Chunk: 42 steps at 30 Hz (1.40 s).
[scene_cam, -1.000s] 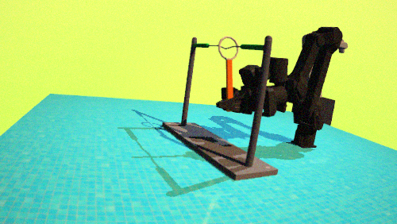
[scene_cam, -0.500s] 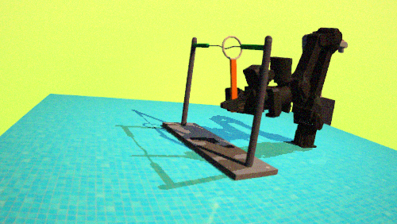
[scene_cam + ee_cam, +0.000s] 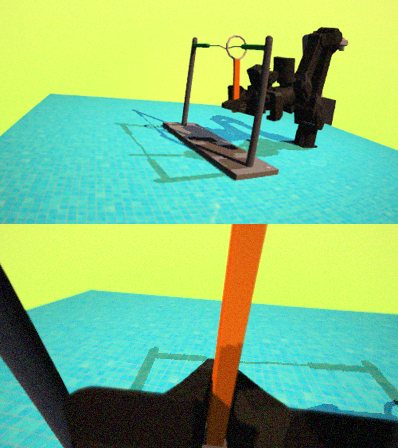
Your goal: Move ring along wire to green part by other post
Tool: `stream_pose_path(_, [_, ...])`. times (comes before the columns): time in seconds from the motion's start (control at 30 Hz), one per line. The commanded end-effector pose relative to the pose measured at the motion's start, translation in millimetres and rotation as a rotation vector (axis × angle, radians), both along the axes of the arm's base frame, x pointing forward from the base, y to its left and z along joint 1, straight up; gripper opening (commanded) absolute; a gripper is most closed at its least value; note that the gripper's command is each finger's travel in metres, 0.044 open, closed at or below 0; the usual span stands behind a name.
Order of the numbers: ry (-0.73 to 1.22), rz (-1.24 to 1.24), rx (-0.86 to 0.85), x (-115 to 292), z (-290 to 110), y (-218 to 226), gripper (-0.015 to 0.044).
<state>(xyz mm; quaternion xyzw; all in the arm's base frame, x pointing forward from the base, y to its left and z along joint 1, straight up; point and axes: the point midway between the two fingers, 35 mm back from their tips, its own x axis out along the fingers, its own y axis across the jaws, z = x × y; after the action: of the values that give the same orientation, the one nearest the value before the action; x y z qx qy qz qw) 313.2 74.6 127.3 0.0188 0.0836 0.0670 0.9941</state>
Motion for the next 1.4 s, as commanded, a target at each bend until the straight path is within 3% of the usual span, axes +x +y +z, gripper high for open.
stream_pose_path(0.0, [-0.009, -0.005, -0.018, 1.0, 2.0, 1.8, -0.015])
stream_pose_path(1.37, [0.04, -0.012, -0.049, -9.3, -1.8, 29.9, -0.015])
